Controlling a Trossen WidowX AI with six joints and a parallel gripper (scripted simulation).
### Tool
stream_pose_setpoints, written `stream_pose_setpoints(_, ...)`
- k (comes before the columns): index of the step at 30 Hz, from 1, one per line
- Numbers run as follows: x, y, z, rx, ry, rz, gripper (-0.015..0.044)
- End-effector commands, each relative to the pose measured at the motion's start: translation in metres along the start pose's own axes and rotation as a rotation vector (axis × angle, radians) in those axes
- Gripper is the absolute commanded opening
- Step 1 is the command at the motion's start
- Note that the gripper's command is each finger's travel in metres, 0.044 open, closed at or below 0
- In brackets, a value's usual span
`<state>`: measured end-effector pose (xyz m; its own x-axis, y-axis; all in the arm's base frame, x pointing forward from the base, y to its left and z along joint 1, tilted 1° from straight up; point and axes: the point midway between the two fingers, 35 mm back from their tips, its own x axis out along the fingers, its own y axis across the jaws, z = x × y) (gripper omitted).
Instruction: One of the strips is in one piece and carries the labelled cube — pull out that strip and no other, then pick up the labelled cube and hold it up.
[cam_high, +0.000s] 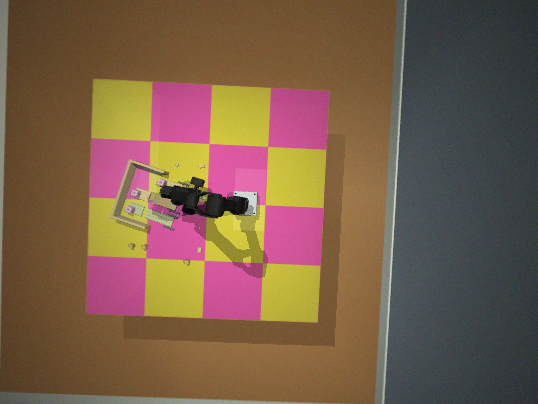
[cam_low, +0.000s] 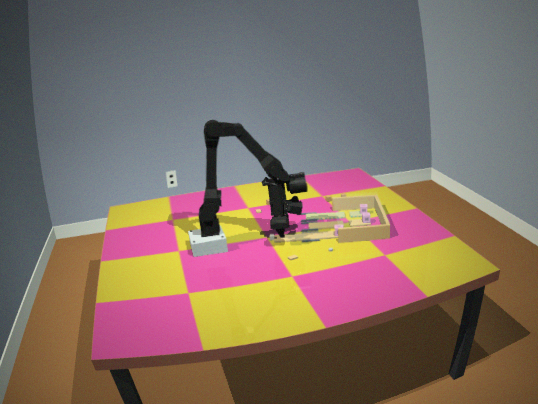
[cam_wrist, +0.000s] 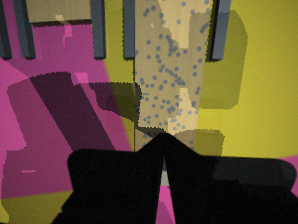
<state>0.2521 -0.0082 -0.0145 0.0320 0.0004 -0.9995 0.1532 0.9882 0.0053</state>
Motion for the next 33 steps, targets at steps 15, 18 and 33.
stream_pose_setpoints(15,0.004,0.0,-0.035,0.004,0.032,-0.002,0.0)
stream_pose_setpoints(18,0.004,0.0,-0.04,0.004,0.033,-0.002,0.0)
stream_pose_setpoints(33,0.004,0.0,-0.059,0.004,0.035,-0.002,0.0)
